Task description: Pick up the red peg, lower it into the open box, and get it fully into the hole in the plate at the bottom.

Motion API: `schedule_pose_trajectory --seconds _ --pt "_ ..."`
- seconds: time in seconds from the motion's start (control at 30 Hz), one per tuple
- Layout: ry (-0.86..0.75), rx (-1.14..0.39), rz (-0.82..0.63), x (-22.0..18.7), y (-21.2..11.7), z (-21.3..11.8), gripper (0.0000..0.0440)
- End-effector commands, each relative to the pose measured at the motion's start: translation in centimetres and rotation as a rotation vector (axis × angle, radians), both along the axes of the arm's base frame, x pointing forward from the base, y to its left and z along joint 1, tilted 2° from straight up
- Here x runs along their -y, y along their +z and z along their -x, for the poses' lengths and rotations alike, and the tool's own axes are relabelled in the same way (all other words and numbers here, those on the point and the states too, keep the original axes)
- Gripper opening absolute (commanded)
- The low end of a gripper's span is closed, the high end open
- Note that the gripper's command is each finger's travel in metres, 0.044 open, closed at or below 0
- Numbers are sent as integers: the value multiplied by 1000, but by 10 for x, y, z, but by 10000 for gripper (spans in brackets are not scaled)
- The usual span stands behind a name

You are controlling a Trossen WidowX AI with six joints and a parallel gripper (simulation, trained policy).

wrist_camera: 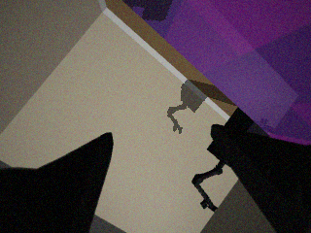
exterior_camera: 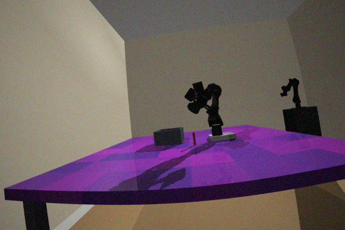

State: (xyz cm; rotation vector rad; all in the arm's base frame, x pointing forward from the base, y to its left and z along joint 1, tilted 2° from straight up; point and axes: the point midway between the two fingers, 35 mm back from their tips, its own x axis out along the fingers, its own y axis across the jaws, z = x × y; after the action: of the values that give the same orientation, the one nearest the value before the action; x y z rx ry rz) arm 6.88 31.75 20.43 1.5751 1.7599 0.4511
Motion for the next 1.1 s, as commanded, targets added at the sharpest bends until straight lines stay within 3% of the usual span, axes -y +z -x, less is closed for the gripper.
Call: schedule_pose_trajectory --seconds 0.0,0.07,0.53,1.07 --pt "-18 19 23 2 -2 -5 418" --pt "-52 56 72 7 -6 -16 440" --pt "-177 214 507 67 -28 -70 440" --pt "-62 113 1016 149 -60 -70 440"
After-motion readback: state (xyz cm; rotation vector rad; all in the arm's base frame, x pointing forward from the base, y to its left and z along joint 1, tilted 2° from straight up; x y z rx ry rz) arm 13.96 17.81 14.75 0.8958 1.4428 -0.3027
